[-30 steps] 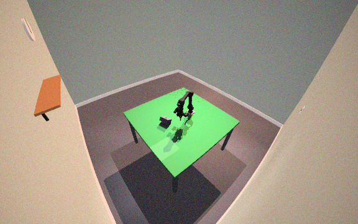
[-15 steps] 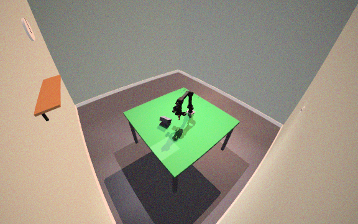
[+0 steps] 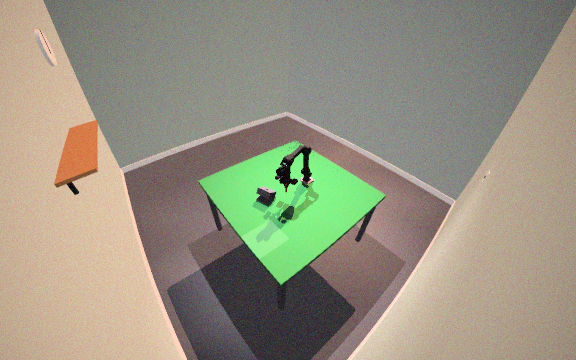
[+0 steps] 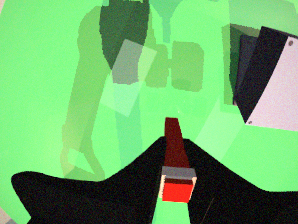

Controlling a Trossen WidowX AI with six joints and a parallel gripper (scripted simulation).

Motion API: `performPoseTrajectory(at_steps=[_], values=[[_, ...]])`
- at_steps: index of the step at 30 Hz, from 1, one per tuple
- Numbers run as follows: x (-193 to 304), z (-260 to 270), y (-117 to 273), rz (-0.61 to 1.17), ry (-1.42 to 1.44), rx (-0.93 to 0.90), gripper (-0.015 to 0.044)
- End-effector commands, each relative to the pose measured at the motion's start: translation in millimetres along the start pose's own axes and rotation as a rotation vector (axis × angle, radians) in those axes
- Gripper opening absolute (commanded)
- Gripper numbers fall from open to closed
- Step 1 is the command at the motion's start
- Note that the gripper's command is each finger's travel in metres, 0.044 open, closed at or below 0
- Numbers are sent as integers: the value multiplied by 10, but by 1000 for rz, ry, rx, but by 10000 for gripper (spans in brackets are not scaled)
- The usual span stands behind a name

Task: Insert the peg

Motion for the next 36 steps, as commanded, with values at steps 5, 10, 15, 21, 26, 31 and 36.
performPoseTrajectory(at_steps=[5, 10, 15, 21, 26, 31, 36], values=[[3, -102, 13, -20, -3, -12, 0], [0, -168, 35, -37, -6, -16, 0], [-2, -234, 58, -54, -8, -19, 0], [-2, -313, 85, -75, -10, -22, 0], [0, -379, 109, -92, -12, -24, 0], [3, -445, 134, -110, -13, -25, 0], [7, -510, 159, -128, -14, -25, 0]])
Point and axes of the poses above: the point midway between the two fingers, 35 mm back from their tips, its own y axis back along the fingers, its own z axis across the jaws, x = y × z, the point moved 4 cm from there along y, back along the fingers, and after that the axes turned 5 degrees about -y, right-handed, at the moved point
